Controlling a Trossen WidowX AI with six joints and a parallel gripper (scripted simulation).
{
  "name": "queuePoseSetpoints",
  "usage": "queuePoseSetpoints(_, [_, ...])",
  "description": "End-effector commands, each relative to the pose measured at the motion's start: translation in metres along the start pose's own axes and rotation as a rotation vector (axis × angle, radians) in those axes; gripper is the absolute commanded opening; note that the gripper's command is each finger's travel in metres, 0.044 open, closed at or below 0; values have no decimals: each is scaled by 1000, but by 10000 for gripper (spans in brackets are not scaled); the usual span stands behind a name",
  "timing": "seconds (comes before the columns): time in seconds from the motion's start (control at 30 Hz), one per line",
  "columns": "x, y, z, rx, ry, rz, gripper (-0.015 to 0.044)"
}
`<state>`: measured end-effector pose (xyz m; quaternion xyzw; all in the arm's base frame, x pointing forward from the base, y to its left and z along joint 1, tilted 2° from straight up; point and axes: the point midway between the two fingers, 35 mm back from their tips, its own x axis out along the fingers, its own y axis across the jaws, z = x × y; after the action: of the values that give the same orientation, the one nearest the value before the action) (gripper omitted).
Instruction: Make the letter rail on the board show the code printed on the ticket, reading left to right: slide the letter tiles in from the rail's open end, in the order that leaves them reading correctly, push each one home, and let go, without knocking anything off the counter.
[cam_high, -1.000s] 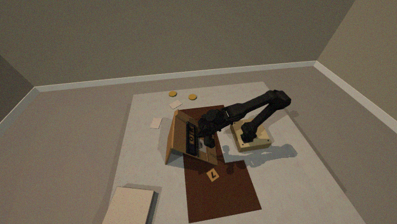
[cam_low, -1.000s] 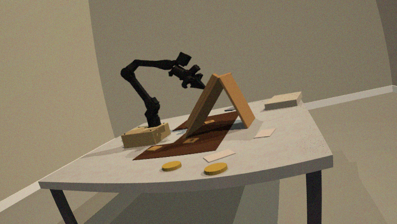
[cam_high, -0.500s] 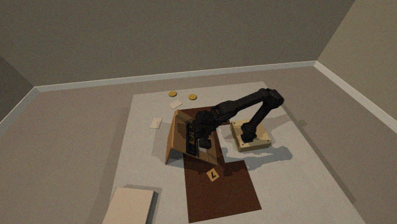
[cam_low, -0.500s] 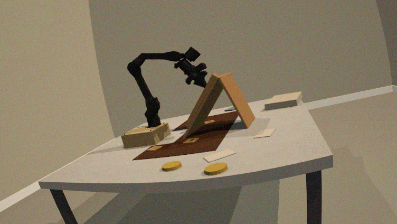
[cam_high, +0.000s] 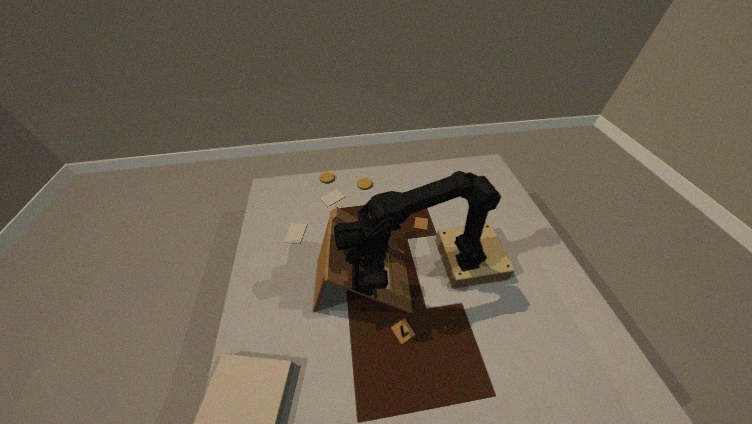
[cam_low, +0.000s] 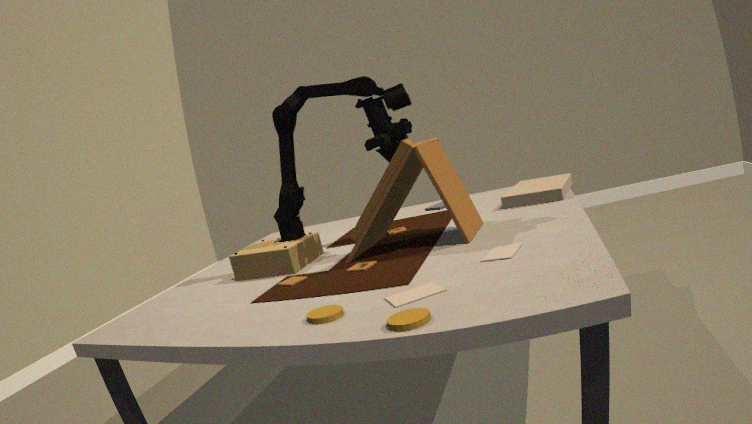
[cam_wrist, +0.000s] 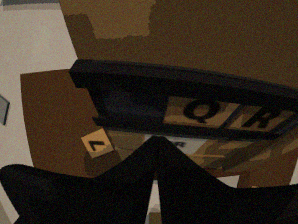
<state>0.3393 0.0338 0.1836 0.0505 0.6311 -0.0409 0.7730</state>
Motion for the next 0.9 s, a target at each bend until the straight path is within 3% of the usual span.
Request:
queuePoseSetpoints(0.0, [-1,2,1,5,27,6,0])
queuePoseSetpoints(0.87, [10,2,7,5,26,6,0])
